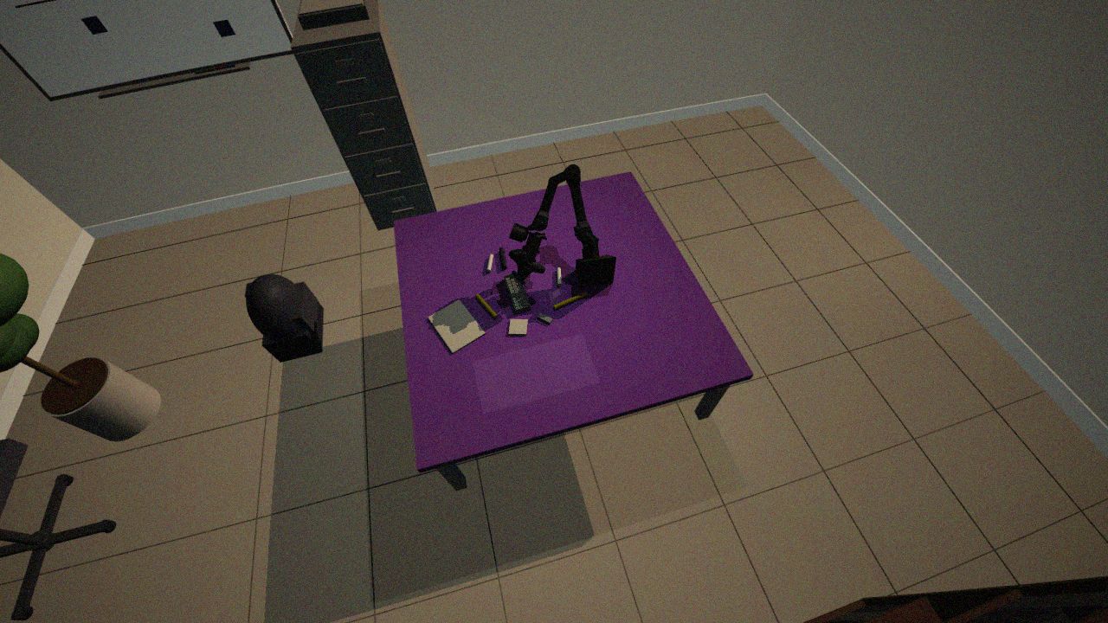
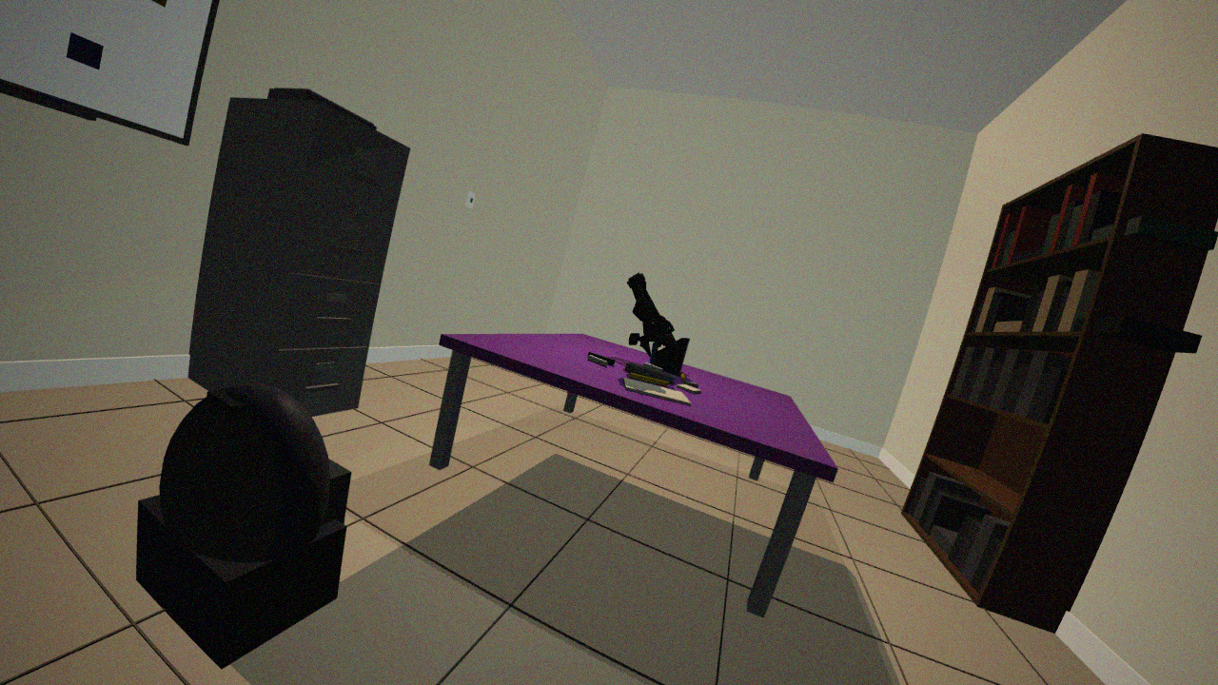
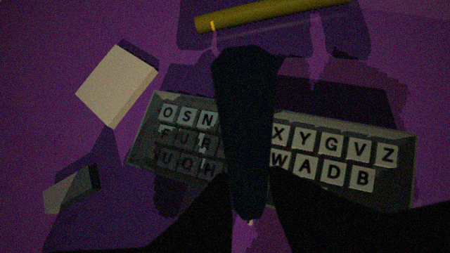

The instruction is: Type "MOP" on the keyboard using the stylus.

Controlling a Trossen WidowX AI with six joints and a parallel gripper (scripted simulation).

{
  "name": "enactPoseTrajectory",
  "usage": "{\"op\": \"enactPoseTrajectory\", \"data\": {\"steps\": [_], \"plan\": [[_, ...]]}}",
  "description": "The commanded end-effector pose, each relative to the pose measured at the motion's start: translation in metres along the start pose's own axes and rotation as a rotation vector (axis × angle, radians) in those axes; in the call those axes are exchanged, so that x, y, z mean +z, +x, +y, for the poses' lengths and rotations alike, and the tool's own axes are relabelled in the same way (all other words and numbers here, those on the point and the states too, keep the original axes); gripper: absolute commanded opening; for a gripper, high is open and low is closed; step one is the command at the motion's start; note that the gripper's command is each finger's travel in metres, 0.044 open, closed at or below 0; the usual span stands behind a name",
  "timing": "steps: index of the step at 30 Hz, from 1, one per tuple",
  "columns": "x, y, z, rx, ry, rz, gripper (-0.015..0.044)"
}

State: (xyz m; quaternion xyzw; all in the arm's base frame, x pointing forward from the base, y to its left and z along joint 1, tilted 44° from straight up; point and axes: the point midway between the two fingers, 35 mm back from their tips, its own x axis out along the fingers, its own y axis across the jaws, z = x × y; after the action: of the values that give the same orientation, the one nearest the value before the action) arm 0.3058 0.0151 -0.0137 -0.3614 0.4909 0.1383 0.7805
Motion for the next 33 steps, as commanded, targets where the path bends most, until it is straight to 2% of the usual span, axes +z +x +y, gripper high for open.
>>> {"op": "enactPoseTrajectory", "data": {"steps": [1,10,18,33], "plan": [[0.009,-0.005,0.012,-0.005,-0.083,-0.115,0.0000],[0.026,-0.020,0.030,-0.042,-0.232,-0.326,0.0000],[0.025,-0.019,0.030,-0.043,-0.235,-0.330,0.0000],[0.003,0.006,0.023,-0.044,-0.235,-0.329,0.0000]]}}
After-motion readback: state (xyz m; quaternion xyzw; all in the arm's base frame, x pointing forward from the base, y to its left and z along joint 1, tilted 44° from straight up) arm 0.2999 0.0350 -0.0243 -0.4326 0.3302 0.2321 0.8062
